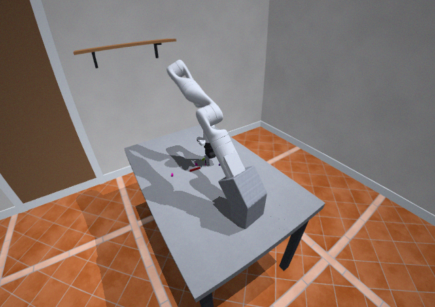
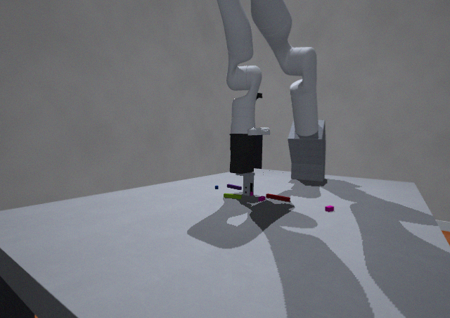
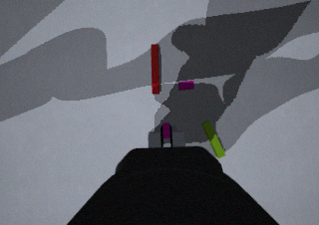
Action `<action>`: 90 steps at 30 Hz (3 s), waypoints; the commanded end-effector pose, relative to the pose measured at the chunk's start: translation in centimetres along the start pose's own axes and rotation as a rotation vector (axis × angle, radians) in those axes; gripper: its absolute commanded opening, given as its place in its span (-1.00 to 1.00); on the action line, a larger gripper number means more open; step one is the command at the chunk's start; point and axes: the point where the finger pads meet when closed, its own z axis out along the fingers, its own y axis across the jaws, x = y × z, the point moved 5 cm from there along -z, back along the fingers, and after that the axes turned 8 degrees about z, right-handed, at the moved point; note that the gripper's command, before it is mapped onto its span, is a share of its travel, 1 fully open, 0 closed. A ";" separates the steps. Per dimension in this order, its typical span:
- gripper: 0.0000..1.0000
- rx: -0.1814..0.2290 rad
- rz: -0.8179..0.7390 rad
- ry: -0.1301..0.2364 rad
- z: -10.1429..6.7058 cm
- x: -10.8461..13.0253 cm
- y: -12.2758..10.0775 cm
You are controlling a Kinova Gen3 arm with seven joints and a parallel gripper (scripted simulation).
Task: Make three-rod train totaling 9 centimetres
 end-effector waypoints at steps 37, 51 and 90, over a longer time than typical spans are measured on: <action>-0.52 -0.001 0.000 0.000 -0.4 0.0 0.0; -0.52 0.000 -0.001 -0.001 -1.1 0.0 0.0; -0.52 0.020 -0.002 -0.021 -8.9 0.1 0.1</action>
